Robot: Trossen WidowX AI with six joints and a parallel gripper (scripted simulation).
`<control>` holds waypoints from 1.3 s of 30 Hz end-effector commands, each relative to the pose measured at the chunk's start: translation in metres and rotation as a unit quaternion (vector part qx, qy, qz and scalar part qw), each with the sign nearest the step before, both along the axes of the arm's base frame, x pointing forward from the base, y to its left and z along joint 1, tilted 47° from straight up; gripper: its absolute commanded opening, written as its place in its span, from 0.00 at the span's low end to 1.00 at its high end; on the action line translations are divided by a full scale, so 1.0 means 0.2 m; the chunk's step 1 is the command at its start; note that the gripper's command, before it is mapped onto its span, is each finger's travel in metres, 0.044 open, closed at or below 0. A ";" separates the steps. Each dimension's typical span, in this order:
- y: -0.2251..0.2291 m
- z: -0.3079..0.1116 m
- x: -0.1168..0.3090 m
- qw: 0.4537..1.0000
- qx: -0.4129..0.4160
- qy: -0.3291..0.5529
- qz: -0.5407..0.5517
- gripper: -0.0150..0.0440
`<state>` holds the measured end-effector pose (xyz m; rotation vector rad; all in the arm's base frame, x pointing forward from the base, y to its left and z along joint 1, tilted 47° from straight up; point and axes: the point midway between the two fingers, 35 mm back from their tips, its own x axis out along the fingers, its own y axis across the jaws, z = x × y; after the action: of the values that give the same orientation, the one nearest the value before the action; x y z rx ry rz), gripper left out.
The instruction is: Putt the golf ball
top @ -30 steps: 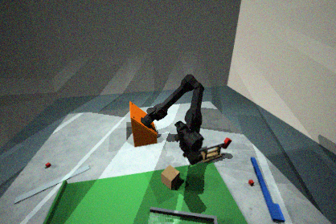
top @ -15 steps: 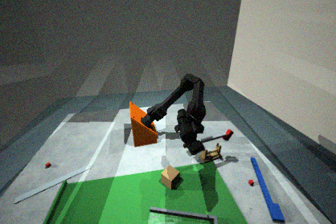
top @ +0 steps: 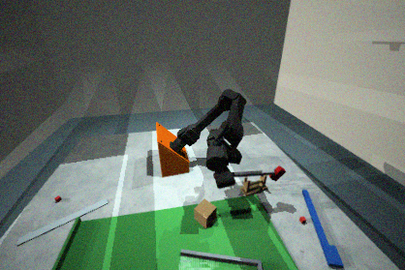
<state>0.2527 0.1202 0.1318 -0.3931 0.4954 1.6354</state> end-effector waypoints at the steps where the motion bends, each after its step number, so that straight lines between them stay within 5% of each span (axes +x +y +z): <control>1: -0.11 -0.09 0.08 0.997 -0.025 0.057 -0.056 0.25; 19: -0.60 -0.50 0.25 0.913 -0.098 0.295 -0.264 0.25; 39: -1.10 -0.99 0.12 0.693 -0.144 0.544 -0.450 0.25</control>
<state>0.2846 -0.0813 -0.0486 0.5397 1.4985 0.7330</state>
